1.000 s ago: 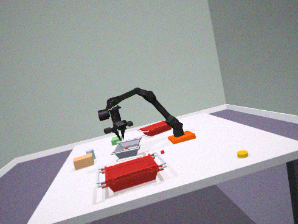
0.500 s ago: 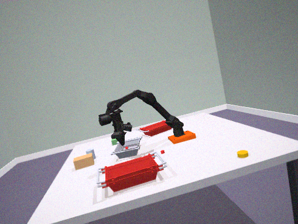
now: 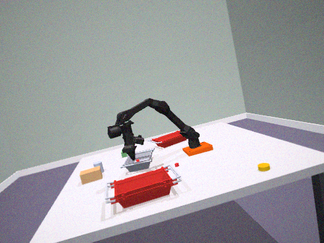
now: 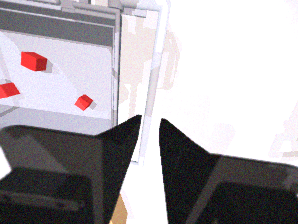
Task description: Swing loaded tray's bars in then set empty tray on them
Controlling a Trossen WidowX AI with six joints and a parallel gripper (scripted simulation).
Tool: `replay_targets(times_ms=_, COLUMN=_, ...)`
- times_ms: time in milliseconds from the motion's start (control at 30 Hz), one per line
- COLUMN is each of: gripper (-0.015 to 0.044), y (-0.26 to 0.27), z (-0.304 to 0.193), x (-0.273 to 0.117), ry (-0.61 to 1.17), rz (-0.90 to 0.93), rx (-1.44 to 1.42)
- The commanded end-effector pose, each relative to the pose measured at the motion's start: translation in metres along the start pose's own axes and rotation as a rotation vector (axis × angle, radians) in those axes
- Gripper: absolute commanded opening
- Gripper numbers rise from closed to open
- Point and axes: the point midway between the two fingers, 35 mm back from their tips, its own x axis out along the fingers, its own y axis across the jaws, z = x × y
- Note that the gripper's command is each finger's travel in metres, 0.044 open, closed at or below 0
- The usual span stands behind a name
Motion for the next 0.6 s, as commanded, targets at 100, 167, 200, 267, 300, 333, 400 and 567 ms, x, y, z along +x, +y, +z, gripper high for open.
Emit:
replay_targets(times_ms=100, gripper=0.0084, y=0.001, z=0.0, x=0.024, ry=-0.003, rz=0.009, rx=-0.008)
replay_targets(times_ms=167, gripper=0.0084, y=0.002, z=0.0, x=0.031, ry=-0.003, rz=0.01, rx=-0.008)
replay_targets(times_ms=200, gripper=0.0084, y=0.002, z=0.0, x=0.035, ry=-0.003, rz=0.01, rx=-0.008)
replay_targets(times_ms=267, gripper=0.0084, y=0.002, z=0.001, x=0.041, ry=-0.003, rz=0.01, rx=-0.008)
replay_targets(times_ms=300, gripper=0.0084, y=0.002, z=0.001, x=0.045, ry=-0.003, rz=0.01, rx=-0.008)
replay_targets(times_ms=333, gripper=0.0084, y=0.002, z=0.001, x=0.048, ry=-0.003, rz=0.01, rx=-0.008)
replay_targets(times_ms=400, gripper=0.0084, y=0.003, z=0.002, x=0.05, ry=-0.003, rz=0.01, rx=-0.008)
replay_targets(times_ms=567, gripper=0.0084, y=0.005, z=0.001, x=0.045, ry=-0.003, rz=0.01, rx=-0.008)
